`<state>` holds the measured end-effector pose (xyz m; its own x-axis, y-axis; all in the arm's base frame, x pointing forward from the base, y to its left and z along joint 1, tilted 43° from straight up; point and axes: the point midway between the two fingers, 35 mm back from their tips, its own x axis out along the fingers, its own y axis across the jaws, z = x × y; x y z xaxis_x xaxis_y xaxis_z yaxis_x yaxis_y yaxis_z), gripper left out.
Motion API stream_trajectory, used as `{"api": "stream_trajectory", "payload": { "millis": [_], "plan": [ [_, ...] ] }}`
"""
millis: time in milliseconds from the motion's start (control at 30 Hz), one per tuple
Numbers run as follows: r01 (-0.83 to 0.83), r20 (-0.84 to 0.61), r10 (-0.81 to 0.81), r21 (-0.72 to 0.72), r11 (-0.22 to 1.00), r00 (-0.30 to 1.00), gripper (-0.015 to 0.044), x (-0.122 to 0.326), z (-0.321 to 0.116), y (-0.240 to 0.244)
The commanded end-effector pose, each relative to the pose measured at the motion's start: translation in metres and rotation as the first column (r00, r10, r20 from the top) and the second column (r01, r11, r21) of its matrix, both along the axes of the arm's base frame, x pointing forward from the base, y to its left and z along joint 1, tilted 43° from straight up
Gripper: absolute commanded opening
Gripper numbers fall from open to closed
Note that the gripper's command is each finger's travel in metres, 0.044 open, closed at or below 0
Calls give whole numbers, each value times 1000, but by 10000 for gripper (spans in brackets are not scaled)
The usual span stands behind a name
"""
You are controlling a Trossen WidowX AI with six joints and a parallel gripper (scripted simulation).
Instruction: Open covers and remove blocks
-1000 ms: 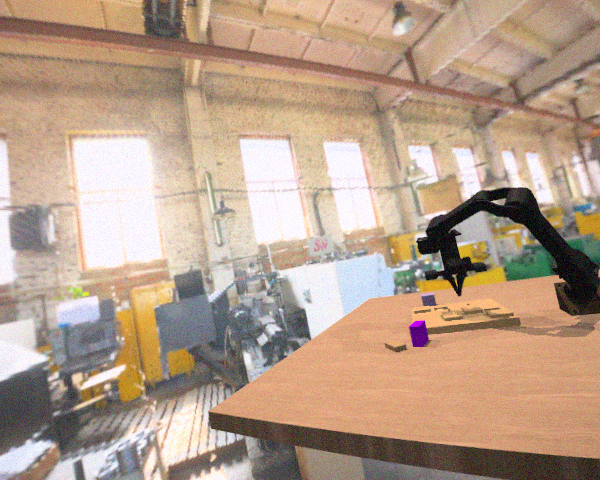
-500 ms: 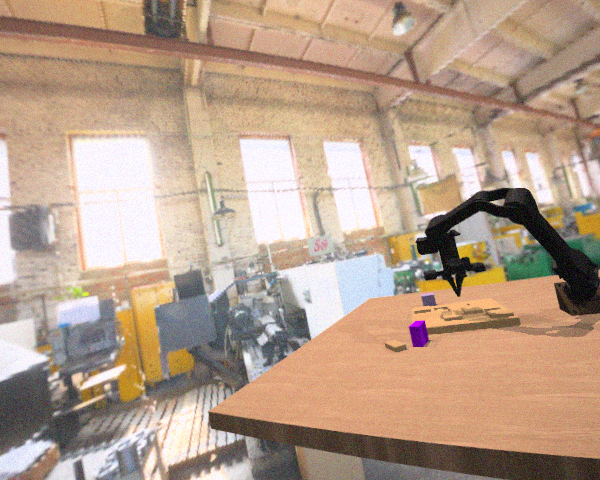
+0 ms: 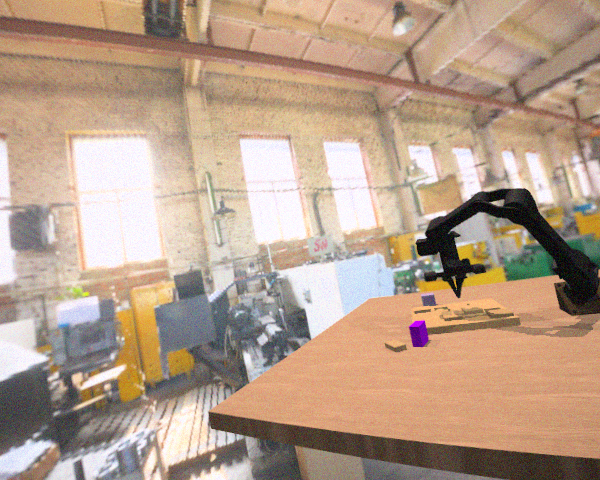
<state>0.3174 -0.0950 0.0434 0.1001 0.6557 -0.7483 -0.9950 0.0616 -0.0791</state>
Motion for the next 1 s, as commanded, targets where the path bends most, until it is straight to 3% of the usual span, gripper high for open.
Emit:
{"api": "stream_trajectory", "payload": {
  "millis": [0,967],
  "plan": [
    [5,-1,-5,5,1000,1000,0,1,-3,3],
    [5,-1,-5,6,1000,1000,0,4,-24,22]
  ]
}}
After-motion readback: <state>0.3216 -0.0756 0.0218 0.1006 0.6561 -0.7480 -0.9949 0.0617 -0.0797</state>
